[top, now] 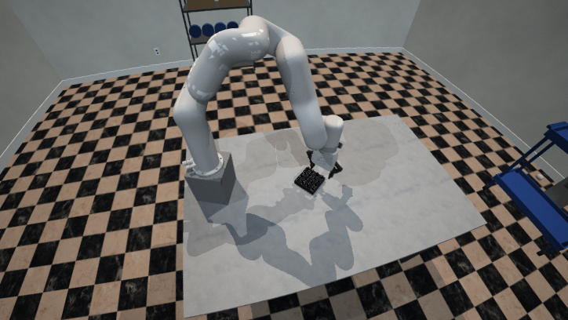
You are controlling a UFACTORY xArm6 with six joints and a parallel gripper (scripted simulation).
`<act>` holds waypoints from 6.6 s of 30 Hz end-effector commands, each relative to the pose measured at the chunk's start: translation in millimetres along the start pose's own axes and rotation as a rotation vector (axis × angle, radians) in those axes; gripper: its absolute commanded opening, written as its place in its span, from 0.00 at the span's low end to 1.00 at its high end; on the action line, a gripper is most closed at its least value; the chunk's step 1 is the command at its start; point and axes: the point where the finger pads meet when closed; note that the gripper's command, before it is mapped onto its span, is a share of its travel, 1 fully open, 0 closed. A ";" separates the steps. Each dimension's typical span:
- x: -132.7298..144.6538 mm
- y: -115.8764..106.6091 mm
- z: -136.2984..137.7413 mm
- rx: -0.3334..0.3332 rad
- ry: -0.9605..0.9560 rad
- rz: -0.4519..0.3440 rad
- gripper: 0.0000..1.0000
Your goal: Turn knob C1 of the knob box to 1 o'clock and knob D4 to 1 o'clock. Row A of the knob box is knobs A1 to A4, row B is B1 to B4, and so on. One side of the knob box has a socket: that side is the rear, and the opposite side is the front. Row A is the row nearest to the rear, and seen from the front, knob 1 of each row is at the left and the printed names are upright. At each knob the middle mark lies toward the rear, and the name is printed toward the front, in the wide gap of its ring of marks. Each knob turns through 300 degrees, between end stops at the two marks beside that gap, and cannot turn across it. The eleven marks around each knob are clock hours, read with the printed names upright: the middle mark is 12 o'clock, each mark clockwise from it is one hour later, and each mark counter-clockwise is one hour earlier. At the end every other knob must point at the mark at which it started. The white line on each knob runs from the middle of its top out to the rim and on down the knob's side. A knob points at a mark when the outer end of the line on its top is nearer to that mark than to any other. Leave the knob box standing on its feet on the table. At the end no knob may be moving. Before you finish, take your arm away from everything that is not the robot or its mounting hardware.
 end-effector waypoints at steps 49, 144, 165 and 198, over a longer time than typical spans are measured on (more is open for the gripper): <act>-1.2 1.7 2.0 -0.016 -0.019 0.011 0.19; -1.5 43.3 1.6 -0.016 -0.019 0.011 0.19; -1.6 54.2 1.4 -0.016 -0.019 0.011 0.19; -1.6 54.6 1.4 -0.016 -0.019 0.011 0.19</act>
Point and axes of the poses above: the point where the finger pads meet when closed, its own y axis out along the fingers, its own z axis across the jaws, x = y × z, and after that the axes turned 5 degrees about y, right-handed
